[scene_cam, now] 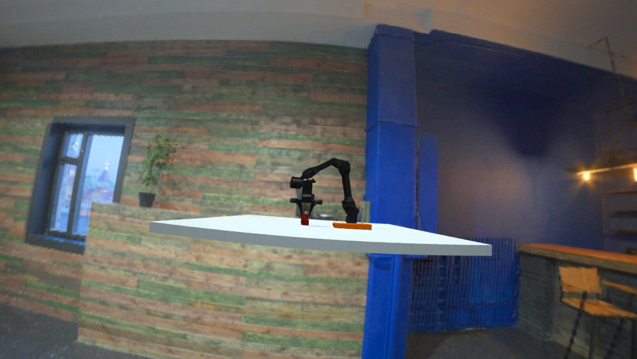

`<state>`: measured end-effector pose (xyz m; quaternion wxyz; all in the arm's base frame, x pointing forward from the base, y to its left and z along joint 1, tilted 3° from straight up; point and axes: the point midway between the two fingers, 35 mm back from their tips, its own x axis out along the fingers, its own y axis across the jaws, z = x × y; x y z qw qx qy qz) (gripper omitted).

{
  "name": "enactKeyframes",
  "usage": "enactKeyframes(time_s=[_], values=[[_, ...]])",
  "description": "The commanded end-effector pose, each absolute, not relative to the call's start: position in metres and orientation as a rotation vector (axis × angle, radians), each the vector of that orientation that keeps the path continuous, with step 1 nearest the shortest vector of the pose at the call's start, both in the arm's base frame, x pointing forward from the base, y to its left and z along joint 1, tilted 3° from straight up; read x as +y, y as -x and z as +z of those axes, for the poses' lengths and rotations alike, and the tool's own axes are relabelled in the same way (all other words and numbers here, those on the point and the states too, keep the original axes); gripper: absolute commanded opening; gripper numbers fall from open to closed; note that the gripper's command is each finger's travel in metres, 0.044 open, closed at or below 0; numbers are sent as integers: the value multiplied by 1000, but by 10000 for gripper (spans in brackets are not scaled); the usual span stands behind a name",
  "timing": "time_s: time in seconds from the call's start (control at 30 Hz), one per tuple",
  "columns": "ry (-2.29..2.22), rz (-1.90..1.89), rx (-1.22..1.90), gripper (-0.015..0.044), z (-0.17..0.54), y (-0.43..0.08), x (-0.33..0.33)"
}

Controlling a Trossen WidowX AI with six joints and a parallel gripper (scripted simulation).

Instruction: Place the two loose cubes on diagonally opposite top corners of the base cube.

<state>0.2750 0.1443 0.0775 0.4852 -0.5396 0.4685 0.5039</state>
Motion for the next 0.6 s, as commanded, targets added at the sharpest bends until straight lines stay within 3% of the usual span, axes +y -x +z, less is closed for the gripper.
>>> enactKeyframes(time_s=[0.0,0.57], values=[[1313,1224,1136,205,86,-276,145],[1313,1224,1136,205,106,-274,145]])
